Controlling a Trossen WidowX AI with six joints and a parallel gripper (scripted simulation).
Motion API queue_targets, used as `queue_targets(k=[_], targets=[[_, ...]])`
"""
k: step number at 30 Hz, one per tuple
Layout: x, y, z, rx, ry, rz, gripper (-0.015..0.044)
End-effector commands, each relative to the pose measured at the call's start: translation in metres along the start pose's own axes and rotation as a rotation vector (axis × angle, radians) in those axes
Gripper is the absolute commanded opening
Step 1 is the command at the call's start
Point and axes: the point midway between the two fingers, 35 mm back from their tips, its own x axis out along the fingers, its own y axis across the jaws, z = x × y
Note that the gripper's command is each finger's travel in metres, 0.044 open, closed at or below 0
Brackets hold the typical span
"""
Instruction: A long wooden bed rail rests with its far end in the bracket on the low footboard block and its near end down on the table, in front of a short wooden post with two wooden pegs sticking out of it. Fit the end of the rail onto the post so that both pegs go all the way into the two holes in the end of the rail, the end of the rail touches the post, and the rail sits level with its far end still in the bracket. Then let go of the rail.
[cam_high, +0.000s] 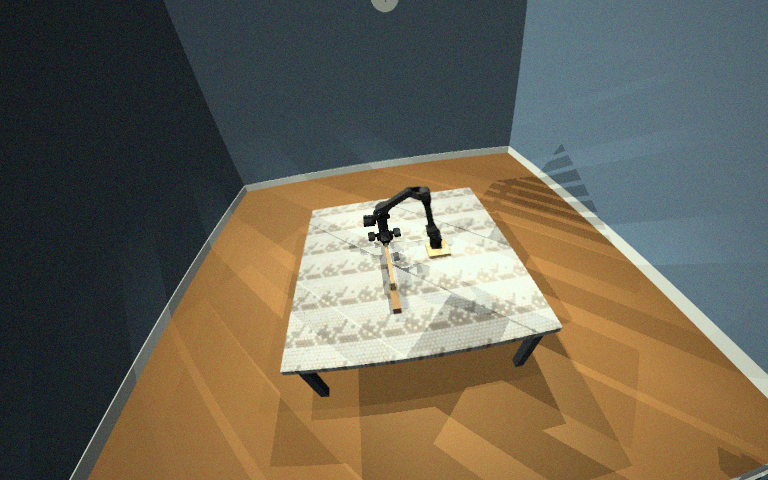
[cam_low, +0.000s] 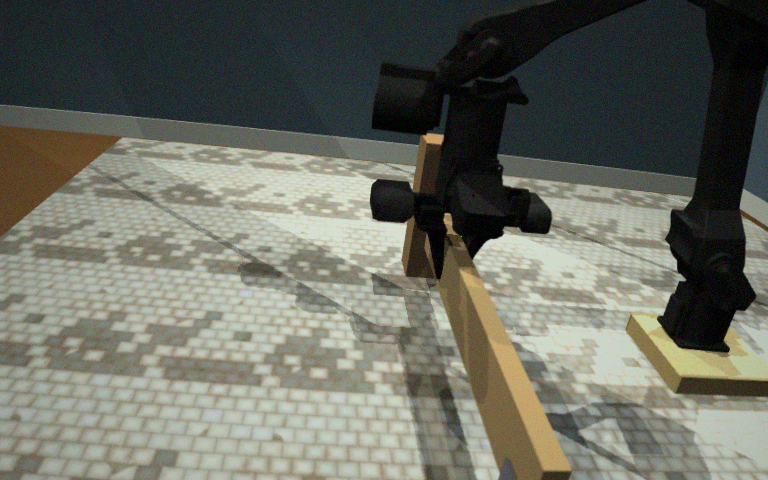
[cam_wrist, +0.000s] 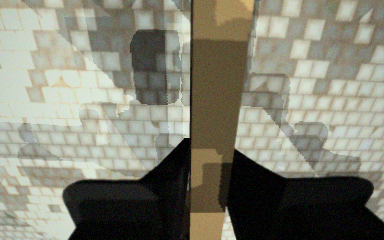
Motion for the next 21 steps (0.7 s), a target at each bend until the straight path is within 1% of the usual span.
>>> queue_targets(k=[1, 21], targets=[[-0.0024, -0.0009, -0.0033, 0.001, 0.010, -0.006, 0.0000], [-0.0002, -0.0009, -0.0090, 0.001, 0.010, -0.006, 0.0000]])
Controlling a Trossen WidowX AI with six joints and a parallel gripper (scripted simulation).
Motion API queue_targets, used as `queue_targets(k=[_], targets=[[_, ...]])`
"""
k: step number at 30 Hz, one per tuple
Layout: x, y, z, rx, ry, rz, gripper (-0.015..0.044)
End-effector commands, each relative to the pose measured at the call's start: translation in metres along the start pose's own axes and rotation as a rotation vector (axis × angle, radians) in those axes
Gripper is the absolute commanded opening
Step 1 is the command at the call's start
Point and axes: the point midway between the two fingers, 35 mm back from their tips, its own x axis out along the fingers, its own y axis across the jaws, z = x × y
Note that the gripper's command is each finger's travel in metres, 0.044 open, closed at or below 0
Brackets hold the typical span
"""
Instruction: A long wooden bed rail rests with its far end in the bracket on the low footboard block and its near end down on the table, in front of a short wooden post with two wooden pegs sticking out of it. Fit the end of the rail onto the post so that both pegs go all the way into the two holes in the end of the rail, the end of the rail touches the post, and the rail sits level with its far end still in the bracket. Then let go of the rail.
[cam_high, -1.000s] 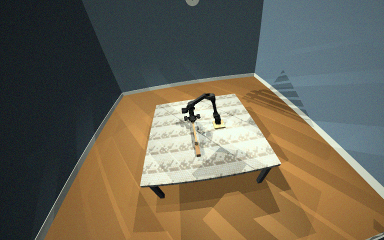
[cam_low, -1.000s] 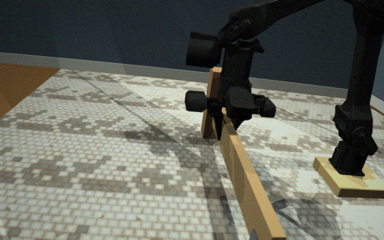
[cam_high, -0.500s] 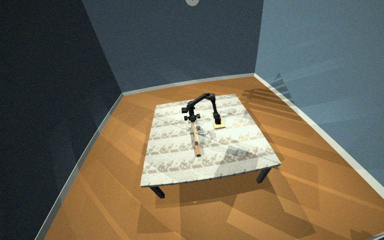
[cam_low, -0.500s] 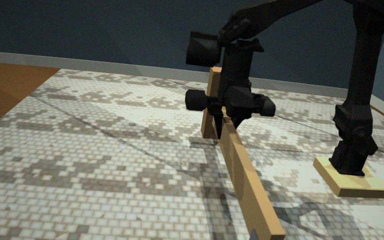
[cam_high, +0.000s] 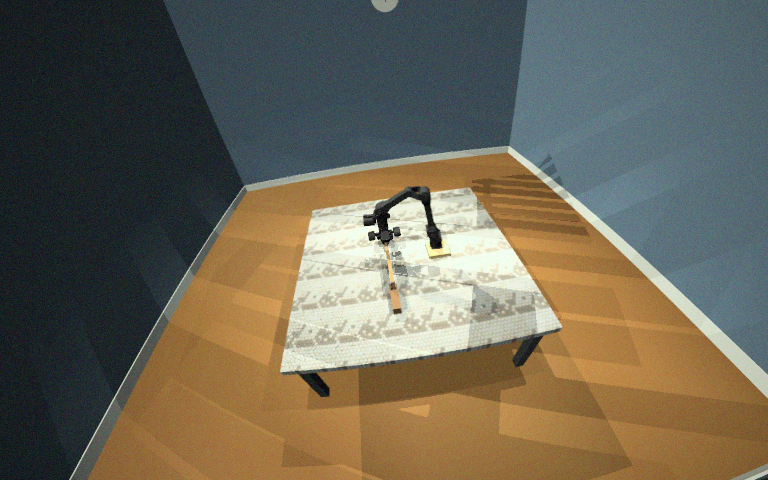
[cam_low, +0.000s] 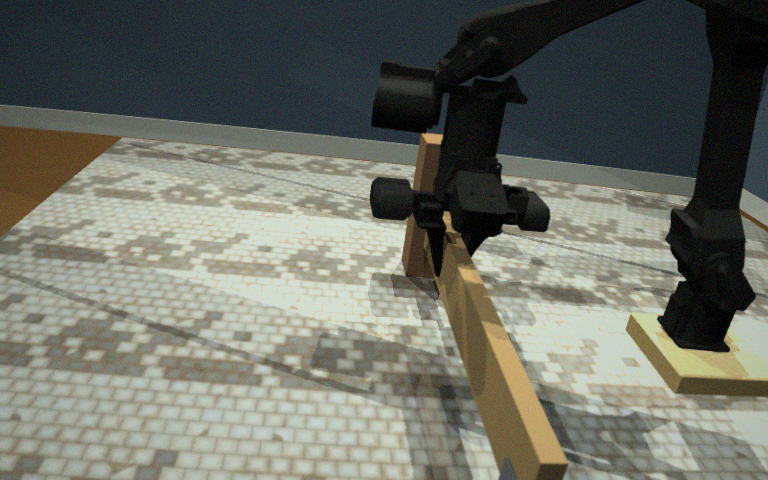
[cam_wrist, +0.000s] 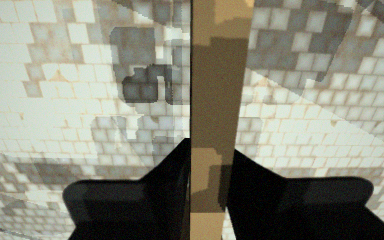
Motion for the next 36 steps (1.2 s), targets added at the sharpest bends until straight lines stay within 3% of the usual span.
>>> queue_targets(k=[1, 5, 22, 29, 36], targets=[[0.000, -0.001, -0.003, 0.000, 0.006, -0.003, 0.0000], [0.000, -0.001, -0.004, 0.000, 0.006, -0.003, 0.0000], [0.000, 0.000, -0.002, 0.000, 0.001, 0.000, 0.0440], [-0.001, 0.000, 0.000, 0.000, 0.001, 0.000, 0.0440], [-0.029, 0.000, 0.029, 0.000, 0.004, -0.003, 0.0440]])
